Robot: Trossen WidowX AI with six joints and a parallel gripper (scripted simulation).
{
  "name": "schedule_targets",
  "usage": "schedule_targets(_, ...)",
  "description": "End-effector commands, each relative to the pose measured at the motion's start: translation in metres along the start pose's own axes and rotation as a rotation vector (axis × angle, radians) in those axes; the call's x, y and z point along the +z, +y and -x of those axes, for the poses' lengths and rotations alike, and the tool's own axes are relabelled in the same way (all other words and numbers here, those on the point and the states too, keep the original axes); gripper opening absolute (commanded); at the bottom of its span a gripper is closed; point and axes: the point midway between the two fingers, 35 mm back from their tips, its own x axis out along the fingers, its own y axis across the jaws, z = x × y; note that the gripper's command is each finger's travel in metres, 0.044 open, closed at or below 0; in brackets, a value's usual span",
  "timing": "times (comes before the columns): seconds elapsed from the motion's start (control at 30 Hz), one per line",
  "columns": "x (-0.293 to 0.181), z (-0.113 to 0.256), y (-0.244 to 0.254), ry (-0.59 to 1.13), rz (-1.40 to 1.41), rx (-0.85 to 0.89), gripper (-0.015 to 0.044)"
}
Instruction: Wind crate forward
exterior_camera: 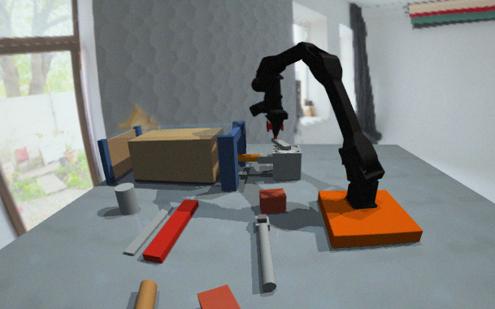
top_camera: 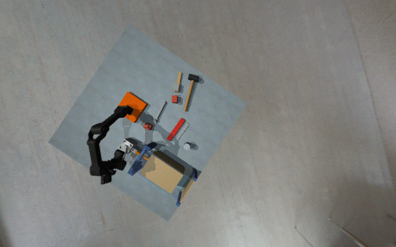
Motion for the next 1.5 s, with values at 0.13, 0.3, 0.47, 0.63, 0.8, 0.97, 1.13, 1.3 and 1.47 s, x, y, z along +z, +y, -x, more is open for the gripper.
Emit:
schedule_targets(0.13,0.0303,0.0021,0.0132,-0.042,0.045,0.014,0.0000)
schedule_targets(0.3,0.0303,0.0021,0.0132,-0.042,0.045,0.014,0.0000)
schedule_targets(0.47,0.0321,0.0022,0.0143,-0.042,0.045,0.014,0.0000)
schedule_targets(0.63,0.0321,0.0022,0.0143,-0.042,0.045,0.014,0.0000)
schedule_targets(0.8,0.0321,0.0022,0.0143,-0.042,0.045,0.014,0.0000)
schedule_targets(0.97,0.0330,0.0022,0.0149,-0.042,0.045,0.014,0.0000)
schedule_targets(1.13,0.0338,0.0023,0.0155,-0.042,0.045,0.014,0.0000)
schedule_targets(1.3,0.0338,0.0023,0.0155,-0.042,0.045,0.014,0.0000)
schedule_targets(1.47,0.0338,0.0023,0.0155,-0.042,0.045,0.014,0.0000)
